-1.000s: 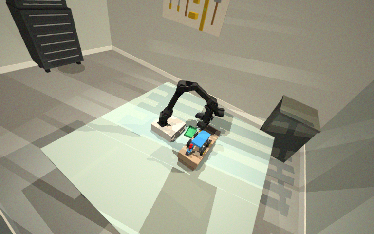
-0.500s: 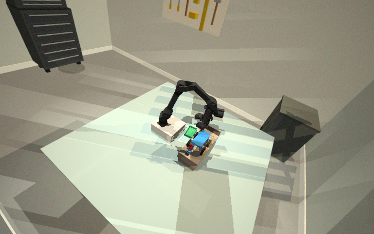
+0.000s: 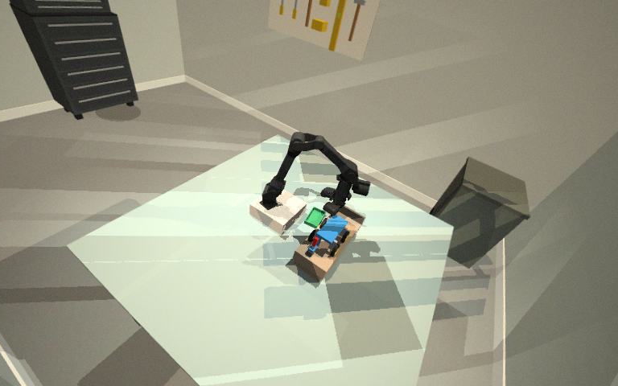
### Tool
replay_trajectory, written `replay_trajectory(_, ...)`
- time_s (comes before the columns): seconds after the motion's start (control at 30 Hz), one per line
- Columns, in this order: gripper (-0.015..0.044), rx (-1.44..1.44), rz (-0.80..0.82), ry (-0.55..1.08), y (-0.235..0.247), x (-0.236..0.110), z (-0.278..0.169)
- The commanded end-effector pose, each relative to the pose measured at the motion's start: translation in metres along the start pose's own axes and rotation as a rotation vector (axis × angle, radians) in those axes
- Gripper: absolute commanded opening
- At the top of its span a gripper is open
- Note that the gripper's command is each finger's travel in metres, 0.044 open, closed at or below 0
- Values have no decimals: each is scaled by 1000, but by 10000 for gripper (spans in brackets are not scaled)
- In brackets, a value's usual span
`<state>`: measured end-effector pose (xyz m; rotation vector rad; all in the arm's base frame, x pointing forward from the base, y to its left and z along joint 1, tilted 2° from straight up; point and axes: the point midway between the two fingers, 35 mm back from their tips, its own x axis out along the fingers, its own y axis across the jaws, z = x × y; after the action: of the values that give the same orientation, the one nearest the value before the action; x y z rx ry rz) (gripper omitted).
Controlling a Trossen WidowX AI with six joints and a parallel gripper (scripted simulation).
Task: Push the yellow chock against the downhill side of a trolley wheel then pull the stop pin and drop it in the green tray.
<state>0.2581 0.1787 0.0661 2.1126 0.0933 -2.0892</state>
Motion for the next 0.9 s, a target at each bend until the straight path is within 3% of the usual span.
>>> replay_trajectory(0.0, 0, 0, 0, 0, 0, 0, 0)
replay_trajectory(0.17, 0, 0, 0, 0, 0, 0, 0)
replay_trajectory(0.4, 184, 0, 0, 0, 0, 0, 0)
replay_trajectory(0.87, 190, -1, 7, 0, -1, -36, 1)
